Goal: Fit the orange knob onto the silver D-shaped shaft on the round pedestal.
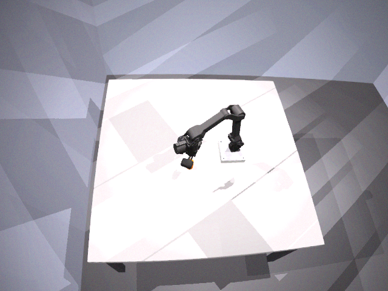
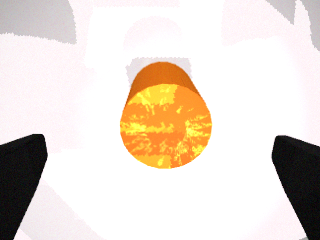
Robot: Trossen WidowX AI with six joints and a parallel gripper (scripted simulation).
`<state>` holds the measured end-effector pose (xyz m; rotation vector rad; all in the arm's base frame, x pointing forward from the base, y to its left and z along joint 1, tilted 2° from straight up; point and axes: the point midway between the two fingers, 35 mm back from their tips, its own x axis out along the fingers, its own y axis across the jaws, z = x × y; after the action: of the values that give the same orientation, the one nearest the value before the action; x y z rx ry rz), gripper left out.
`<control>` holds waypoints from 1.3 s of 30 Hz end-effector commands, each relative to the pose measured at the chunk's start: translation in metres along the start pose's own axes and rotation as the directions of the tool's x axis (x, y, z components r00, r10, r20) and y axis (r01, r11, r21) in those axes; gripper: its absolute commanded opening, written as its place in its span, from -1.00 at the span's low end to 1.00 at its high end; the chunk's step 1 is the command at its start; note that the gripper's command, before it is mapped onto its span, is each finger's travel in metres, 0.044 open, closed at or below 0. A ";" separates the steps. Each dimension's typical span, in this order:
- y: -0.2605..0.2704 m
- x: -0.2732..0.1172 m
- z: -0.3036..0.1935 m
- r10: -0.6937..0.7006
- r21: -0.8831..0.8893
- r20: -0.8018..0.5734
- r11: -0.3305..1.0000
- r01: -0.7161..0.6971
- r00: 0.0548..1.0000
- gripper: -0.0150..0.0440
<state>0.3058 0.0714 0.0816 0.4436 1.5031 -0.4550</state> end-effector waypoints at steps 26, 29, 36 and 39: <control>-0.001 0.047 0.001 -0.008 0.005 0.001 1.000 0.008 1.000 1.00; -0.001 0.052 0.000 -0.008 0.005 0.001 1.000 0.008 1.000 1.00; -0.002 0.063 0.000 -0.008 0.005 0.001 1.000 0.008 1.000 1.00; -0.003 0.067 -0.001 -0.008 0.006 0.001 1.000 0.008 1.000 1.00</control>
<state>0.3077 0.0703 0.0202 0.4477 1.5002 -0.4572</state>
